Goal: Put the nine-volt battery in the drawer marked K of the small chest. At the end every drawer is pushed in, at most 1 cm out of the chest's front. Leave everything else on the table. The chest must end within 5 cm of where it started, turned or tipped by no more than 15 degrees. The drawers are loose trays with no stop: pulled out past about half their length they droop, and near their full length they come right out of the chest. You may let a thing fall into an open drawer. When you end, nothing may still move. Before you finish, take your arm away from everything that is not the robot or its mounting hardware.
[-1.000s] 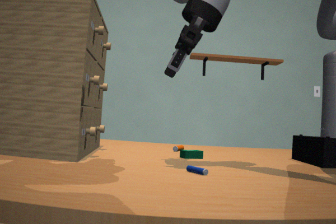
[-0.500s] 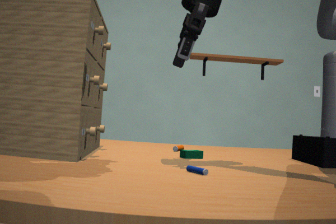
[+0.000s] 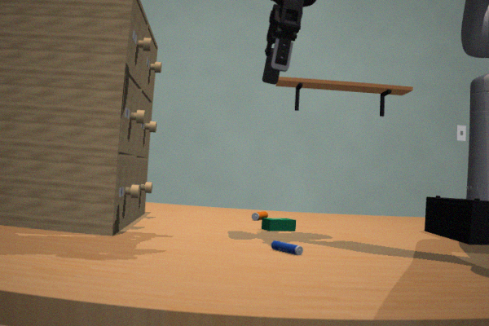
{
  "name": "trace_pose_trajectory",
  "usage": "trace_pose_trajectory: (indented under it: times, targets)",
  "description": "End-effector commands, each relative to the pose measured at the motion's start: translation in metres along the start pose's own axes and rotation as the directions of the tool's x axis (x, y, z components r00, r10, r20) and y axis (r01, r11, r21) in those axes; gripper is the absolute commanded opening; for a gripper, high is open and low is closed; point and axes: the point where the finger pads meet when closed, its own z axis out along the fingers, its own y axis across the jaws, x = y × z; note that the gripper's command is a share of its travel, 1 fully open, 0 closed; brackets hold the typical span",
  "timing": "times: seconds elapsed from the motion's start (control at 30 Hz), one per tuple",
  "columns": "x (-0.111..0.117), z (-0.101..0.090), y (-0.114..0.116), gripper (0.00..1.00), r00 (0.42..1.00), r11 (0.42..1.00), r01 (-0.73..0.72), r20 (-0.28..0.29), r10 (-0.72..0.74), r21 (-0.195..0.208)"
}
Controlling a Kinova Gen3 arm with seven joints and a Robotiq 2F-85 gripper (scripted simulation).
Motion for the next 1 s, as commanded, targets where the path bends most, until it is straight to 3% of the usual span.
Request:
trace_pose_trajectory:
  times: [0.0, 0.53, 0.97]
  targets:
    - [0.003, -0.006, 0.001, 1.00, 1.000, 1.000, 0.001, 0.016, -0.001, 0.004]
    - [-0.005, -0.019, 0.001, 1.00, 0.994, 1.000, 0.001, 0.112, -0.002, 0.004]
    - [-0.007, -0.022, 0.001, 1.00, 0.991, 1.000, 0.001, 0.132, -0.001, 0.003]
